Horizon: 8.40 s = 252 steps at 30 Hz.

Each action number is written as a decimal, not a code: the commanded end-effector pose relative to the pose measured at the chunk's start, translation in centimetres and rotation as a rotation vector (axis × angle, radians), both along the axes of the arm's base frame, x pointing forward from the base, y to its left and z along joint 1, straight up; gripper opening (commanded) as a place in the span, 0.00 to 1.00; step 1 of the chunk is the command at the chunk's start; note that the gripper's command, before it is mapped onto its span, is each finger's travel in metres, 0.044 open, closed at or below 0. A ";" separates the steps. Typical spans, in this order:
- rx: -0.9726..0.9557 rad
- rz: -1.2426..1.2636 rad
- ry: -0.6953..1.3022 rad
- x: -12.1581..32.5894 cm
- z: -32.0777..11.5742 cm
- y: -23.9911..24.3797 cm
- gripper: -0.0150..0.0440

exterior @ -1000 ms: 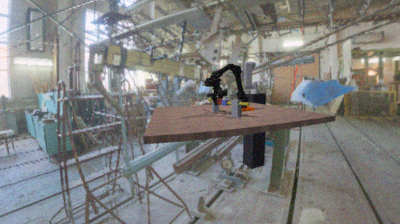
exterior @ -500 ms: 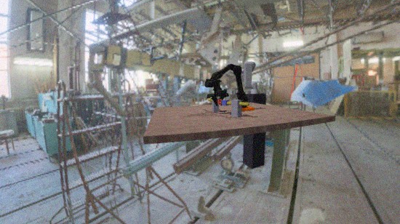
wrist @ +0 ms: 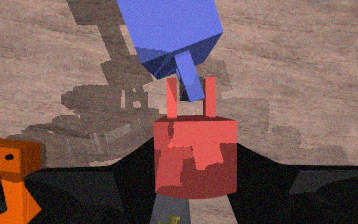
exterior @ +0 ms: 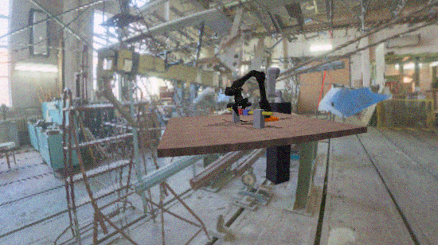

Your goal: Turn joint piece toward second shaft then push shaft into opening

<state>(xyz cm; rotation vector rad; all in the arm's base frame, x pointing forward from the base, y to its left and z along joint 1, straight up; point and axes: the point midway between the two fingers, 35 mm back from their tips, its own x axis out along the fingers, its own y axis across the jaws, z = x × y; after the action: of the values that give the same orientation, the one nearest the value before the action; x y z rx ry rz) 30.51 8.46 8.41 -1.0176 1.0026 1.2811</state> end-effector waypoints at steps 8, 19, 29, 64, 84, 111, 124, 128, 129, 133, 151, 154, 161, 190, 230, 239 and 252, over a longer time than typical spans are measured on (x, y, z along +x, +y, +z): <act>0.006 -0.010 0.000 0.0 0.0 0.0 0.25; 0.004 -0.004 -0.001 0.0 0.0 0.0 0.25; 0.004 -0.004 -0.001 0.0 0.0 0.0 0.59; -0.453 -0.007 0.006 -0.1 2.5 0.4 1.00; -0.382 -0.287 -0.022 0.4 6.3 0.4 1.00; -0.146 -1.097 0.037 -0.9 15.9 -0.3 1.00; -0.143 -1.395 0.131 -0.5 14.2 -3.7 1.00; -0.141 -1.522 0.171 -0.5 13.6 -5.2 1.00; -0.141 -1.554 0.181 -0.6 13.4 -5.5 1.00; -0.140 -1.675 0.220 -0.6 12.8 -6.9 1.00; -0.107 -2.024 0.256 -0.6 12.2 -7.1 1.00; -0.096 -2.110 0.263 -0.6 12.0 -7.1 1.00; -0.069 -2.310 0.278 -0.6 11.7 -7.0 1.00; 0.099 -3.116 0.321 -0.5 10.6 -6.9 1.00; 0.098 -3.119 0.327 0.0 2.6 -2.1 1.00; 0.098 -3.119 0.330 -0.1 2.3 0.1 1.00; 0.098 -3.119 0.330 0.0 0.2 0.0 1.00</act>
<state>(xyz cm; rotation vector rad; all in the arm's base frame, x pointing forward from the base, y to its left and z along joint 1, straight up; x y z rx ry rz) 30.61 8.48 9.49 1.2083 1.1360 -1.2115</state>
